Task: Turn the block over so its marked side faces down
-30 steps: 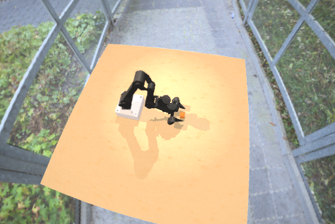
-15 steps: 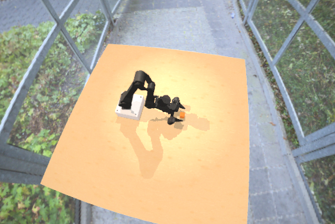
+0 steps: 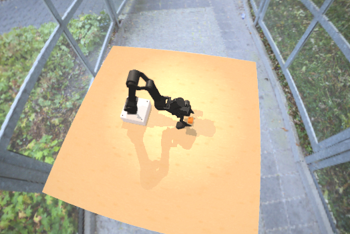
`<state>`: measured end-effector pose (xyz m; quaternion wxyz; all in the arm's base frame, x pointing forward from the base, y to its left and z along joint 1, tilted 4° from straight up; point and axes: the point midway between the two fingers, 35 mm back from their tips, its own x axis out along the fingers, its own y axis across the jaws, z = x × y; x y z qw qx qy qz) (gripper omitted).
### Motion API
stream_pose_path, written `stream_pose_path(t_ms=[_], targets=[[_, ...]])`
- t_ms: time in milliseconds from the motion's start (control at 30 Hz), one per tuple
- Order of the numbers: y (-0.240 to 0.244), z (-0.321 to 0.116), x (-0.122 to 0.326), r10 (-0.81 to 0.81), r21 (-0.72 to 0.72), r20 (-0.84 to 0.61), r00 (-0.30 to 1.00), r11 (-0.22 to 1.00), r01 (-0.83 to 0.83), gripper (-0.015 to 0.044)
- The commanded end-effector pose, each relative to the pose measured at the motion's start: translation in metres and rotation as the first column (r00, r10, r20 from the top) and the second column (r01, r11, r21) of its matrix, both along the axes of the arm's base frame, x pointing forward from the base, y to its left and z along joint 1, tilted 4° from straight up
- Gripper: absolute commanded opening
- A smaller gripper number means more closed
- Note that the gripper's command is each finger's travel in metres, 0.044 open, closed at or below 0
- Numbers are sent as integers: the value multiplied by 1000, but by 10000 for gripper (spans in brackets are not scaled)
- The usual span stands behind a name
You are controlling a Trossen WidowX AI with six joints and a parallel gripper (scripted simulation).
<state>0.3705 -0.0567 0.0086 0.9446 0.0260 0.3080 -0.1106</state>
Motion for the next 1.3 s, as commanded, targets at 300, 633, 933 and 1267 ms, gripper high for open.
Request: stream_pose_path(t_ms=[300, 633, 933, 1267], targets=[[6, 56, -29, 15, 51, -279, 960, 999, 0, 440], [4, 60, -16, 21, 73, -385, 923, 997, 8, 440], [1, 74, 4, 45, 127, -633, 773, 991, 47, 440], [-1, 72, 9, 62, 151, -737, 673, 986, 74, 440]])
